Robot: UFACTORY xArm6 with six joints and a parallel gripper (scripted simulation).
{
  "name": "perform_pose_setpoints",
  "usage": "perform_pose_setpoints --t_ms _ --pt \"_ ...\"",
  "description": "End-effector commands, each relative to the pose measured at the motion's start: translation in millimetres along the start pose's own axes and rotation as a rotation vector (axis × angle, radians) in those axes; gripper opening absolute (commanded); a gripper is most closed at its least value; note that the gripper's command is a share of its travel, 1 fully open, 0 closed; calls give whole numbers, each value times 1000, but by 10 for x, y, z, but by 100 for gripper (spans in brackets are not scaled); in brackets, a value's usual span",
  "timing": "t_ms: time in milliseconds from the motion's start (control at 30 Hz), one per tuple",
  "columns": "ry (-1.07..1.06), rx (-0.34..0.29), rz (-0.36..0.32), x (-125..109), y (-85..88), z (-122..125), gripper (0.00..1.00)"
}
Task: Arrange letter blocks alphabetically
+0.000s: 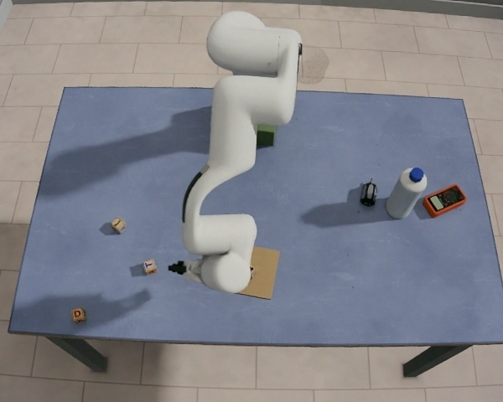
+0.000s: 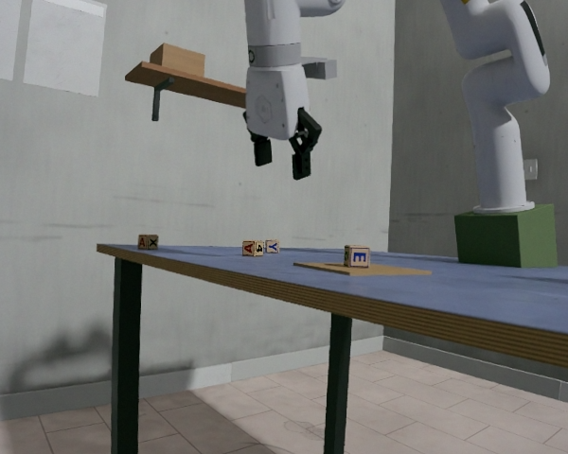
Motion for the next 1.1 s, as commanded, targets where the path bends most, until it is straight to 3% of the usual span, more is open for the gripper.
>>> perform_pose_setpoints --t_ms 0,100,167,200,533,1067 --pt "-40 -98 -91 -8 76 351 100" --pt "-72 -163 -133 8 134 563 100" --pt "-72 -163 -133 8 134 563 100" --pt "-105 -221 -168 28 191 739 100" --pt "-235 -413 -269 128 409 1230 100" --pt "-243 -424 -275 135 423 1254 100"
Point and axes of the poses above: the point where the finger pads meet when closed, its own y axis back along the fingers, its own z axis across the jaws, x = y × z, the point moved 3 cm from there along y, back along the fingers, and after that the axes turned 13 degrees about -y, right-handed, at the moved point
